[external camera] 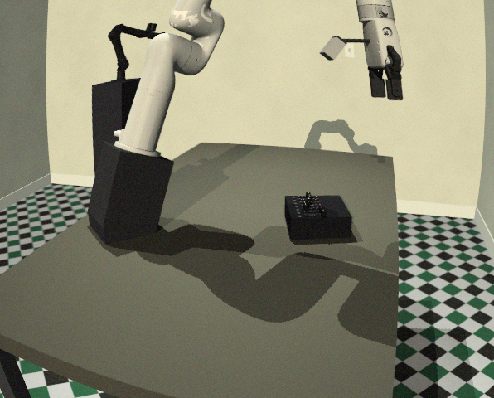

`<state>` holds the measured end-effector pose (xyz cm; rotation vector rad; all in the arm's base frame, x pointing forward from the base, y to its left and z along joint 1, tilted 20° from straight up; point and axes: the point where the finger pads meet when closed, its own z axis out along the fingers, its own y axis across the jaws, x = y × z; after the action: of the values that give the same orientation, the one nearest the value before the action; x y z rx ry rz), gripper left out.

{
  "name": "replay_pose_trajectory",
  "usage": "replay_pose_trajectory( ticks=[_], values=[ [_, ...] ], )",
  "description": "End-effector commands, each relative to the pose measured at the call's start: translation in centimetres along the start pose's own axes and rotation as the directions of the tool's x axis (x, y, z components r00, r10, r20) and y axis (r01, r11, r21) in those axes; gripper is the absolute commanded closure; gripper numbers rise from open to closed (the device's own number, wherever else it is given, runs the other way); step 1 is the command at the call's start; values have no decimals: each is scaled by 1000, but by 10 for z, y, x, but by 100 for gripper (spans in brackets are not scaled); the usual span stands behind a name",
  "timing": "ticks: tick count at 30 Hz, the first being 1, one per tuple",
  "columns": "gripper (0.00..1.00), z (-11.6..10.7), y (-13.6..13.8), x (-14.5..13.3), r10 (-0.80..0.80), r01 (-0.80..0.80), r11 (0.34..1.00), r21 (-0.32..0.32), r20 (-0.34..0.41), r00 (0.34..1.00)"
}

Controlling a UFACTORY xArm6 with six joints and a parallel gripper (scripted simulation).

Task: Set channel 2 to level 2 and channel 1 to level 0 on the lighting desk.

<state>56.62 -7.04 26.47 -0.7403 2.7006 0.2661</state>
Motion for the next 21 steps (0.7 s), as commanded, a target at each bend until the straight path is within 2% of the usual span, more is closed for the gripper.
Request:
replay_pose_trajectory(
  ticks=[1,18,21],
  values=[
    [0,-2,-1,-1,-1,1,1000,3,3,1000],
    [0,-2,0,-1,0,0,1000,3,3,1000],
    [0,13,22,-4,27,-27,1000,-8,2,1000]
  ],
)
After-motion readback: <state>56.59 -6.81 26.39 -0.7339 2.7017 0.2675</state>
